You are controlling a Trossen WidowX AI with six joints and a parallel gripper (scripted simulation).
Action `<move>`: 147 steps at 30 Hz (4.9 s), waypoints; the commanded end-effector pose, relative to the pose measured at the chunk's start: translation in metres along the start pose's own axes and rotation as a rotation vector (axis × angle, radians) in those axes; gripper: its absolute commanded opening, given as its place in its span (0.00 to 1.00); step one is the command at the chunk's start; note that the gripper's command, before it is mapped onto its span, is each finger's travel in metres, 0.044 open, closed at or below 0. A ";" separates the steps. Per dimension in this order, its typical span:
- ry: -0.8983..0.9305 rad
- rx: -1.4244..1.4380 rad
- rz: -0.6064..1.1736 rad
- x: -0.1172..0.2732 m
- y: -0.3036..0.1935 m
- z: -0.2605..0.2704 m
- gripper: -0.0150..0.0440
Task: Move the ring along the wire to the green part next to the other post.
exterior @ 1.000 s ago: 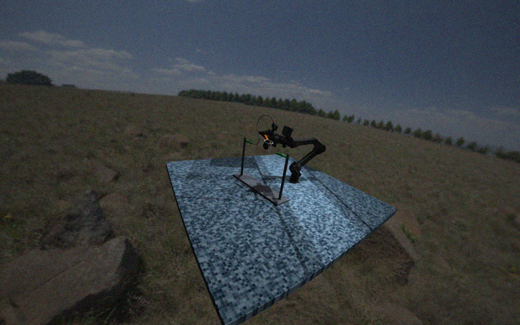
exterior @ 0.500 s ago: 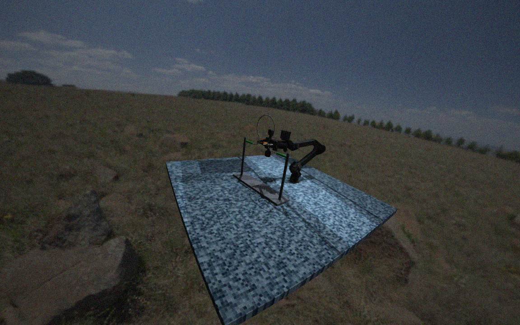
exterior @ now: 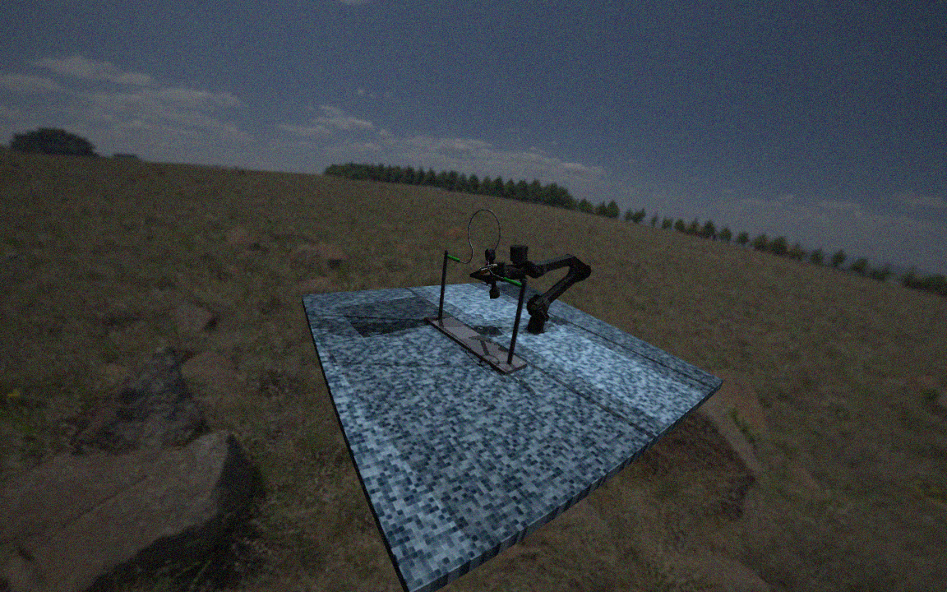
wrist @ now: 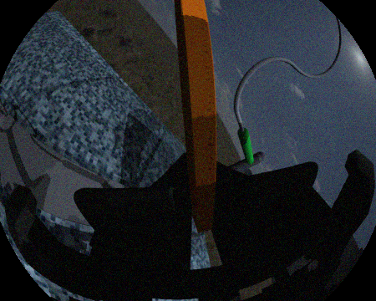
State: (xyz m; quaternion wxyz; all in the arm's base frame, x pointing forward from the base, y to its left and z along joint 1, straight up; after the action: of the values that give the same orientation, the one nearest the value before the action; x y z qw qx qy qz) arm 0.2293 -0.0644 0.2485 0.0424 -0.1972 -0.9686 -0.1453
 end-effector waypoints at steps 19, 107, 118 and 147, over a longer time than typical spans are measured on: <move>0.241 -0.506 -0.070 0.011 0.031 0.067 0.00; 0.472 -0.936 -0.060 0.070 0.131 0.125 0.00; 0.472 -0.936 -0.060 0.069 0.128 0.136 0.00; 0.476 -0.932 -0.062 0.070 0.129 0.136 0.49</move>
State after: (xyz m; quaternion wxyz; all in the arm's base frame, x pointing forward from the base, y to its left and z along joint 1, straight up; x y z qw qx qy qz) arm 0.2132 0.1150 0.1620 0.1648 -0.1276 -0.7701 -0.6030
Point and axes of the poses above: the point midway between the two fingers, 35 mm back from their tips, its own x axis back along the fingers, its own z axis across the jaws, y = z × x, the point moved 5 cm from there along x, back along the fingers, and after that the axes turned 11 degrees about x, right-handed, at the moved point
